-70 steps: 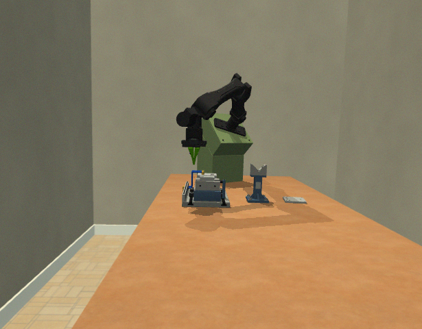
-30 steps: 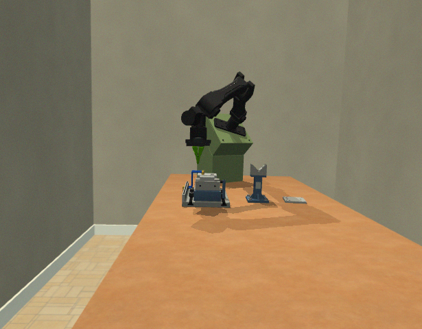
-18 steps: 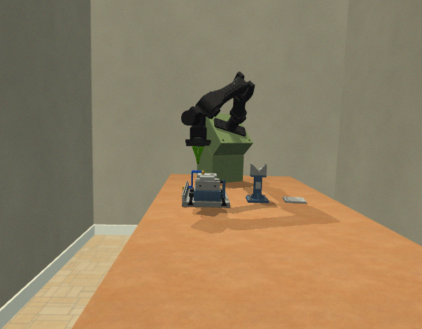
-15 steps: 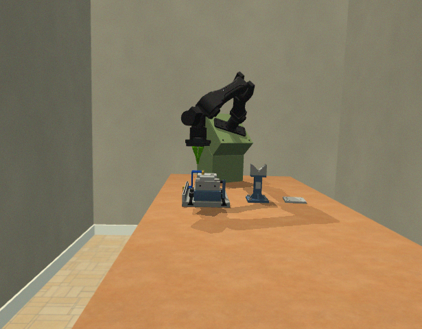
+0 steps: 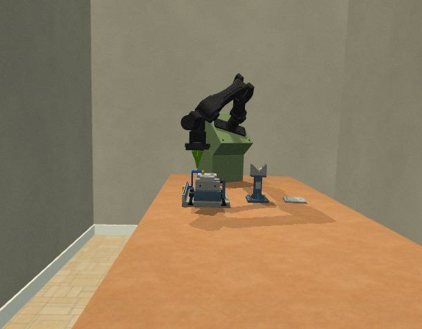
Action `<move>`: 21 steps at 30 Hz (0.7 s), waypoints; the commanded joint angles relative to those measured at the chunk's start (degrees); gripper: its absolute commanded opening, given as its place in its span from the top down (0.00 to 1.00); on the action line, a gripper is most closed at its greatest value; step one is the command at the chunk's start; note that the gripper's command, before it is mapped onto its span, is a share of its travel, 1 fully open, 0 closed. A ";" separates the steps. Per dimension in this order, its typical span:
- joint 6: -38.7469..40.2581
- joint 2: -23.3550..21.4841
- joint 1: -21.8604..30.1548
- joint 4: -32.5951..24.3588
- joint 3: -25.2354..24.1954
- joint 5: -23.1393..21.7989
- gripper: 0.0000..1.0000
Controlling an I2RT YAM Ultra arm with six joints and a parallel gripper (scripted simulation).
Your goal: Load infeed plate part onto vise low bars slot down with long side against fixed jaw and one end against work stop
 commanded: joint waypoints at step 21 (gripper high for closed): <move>3.42 2.62 1.48 6.62 -1.58 1.33 1.00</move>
